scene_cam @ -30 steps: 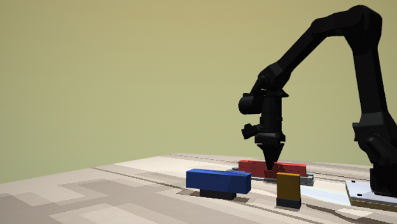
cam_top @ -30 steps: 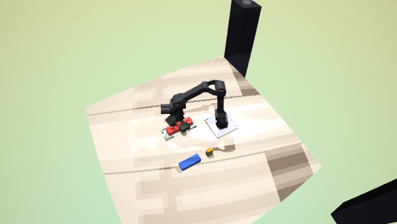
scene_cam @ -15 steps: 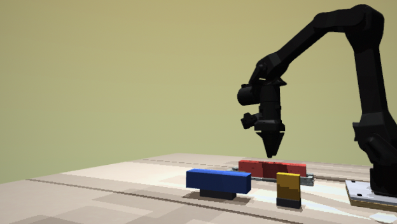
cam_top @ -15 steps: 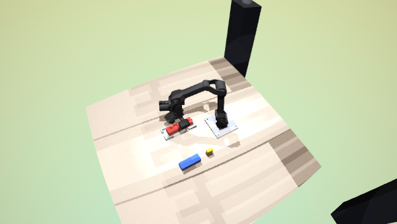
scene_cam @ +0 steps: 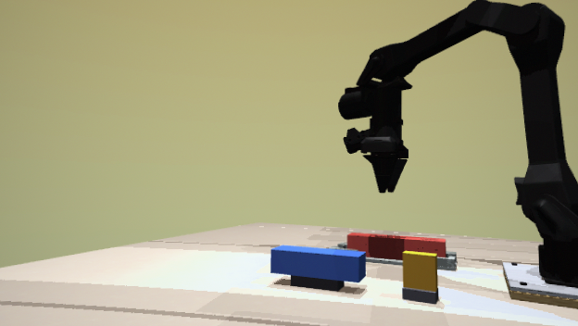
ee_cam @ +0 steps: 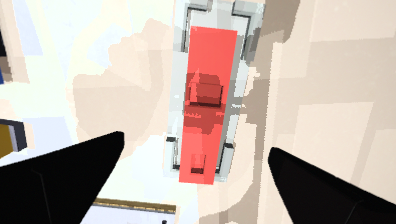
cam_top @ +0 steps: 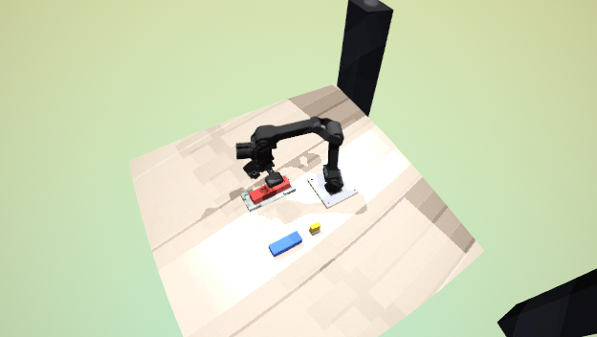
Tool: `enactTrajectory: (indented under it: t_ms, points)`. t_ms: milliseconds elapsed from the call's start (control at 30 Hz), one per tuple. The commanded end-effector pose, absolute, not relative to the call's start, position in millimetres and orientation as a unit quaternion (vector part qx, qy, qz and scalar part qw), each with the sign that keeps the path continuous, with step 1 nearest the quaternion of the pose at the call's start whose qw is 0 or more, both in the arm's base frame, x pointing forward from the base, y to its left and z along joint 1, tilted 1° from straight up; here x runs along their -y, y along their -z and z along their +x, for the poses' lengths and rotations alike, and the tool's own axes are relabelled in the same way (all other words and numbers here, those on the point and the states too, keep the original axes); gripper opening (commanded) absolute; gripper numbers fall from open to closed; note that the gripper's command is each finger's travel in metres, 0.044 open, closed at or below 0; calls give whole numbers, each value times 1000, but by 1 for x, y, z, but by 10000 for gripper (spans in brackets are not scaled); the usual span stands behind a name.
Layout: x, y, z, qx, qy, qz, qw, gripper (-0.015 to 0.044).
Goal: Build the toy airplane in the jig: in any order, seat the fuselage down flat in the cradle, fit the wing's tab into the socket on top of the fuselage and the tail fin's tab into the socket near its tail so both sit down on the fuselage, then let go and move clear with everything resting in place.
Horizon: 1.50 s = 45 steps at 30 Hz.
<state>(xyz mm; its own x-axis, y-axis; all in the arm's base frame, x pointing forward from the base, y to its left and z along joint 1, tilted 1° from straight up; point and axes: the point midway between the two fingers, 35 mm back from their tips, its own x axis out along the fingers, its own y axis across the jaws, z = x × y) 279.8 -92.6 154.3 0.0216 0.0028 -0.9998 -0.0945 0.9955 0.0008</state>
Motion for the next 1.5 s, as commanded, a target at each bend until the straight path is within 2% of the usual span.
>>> enactTrajectory:
  t_ms: [0, 233, 467, 667, 833, 1467]
  points:
    - [48, -156, 303, -696, -40, -36, 716, 440]
    - [-59, -155, 324, -695, -44, -32, 717, 440]
    - [-161, -152, 311, -695, -48, -28, 716, 440]
    - [-164, -150, 310, -696, -48, -28, 716, 440]
    - [-165, -111, 311, -696, -48, -28, 716, 440]
    - [-166, -83, 312, -696, -48, -28, 716, 440]
